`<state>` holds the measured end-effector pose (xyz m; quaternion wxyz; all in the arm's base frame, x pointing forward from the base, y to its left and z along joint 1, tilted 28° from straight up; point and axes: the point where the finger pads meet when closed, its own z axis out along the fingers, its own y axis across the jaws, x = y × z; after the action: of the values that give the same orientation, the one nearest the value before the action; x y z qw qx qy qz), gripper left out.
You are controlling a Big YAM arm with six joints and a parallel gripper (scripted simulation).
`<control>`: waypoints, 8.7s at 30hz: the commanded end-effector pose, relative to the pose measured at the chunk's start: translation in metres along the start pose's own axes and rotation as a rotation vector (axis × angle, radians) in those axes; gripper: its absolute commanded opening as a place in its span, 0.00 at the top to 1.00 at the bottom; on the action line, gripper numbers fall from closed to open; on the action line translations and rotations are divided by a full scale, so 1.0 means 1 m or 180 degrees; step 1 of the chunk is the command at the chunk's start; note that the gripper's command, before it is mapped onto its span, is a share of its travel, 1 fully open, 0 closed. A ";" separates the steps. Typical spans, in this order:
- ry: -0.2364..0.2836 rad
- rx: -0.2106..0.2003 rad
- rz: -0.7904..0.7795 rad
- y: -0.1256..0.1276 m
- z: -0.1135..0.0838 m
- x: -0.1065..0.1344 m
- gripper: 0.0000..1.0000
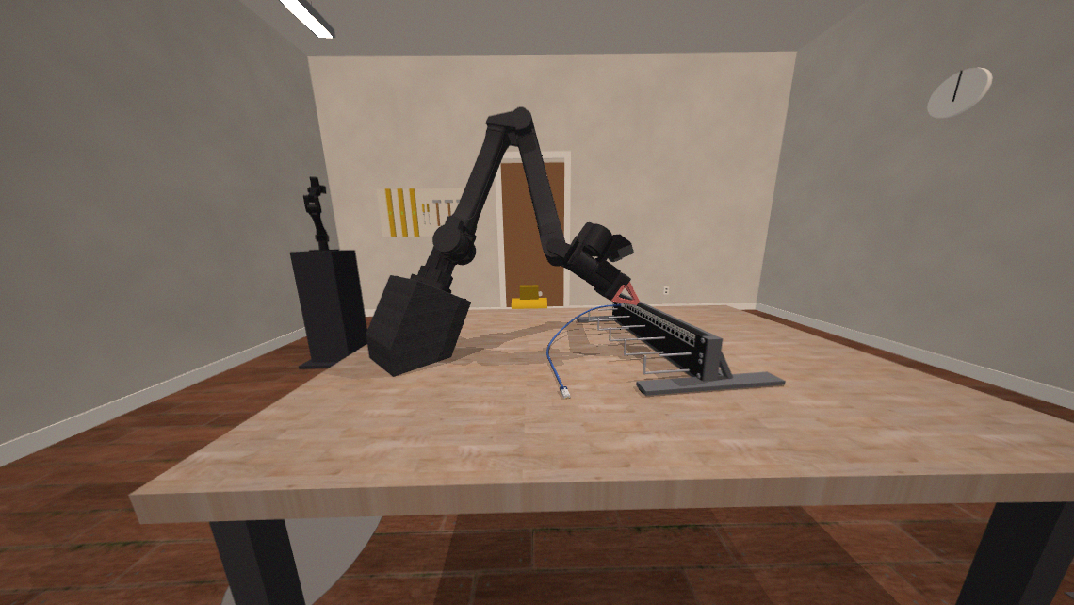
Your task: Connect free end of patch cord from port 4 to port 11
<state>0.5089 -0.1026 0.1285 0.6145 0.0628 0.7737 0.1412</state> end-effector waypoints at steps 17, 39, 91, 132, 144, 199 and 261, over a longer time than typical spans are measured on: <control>-0.0033 -0.0078 0.0016 0.013 0.014 -0.006 1.00; 0.0031 -0.0025 0.0050 0.001 0.017 0.003 1.00; -0.0026 0.0017 -0.0021 -0.003 -0.125 -0.006 1.00; -0.0075 0.0021 -0.0100 -0.108 -0.125 -0.017 1.00; -0.0046 -0.0006 -0.0067 -0.108 -0.119 -0.011 1.00; -0.0059 -0.0077 -0.0024 -0.088 0.018 -0.010 1.00; -0.0042 -0.0030 -0.0037 -0.095 -0.026 -0.009 1.00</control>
<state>0.5117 -0.1792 0.0994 0.6092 0.0523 0.7747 0.1615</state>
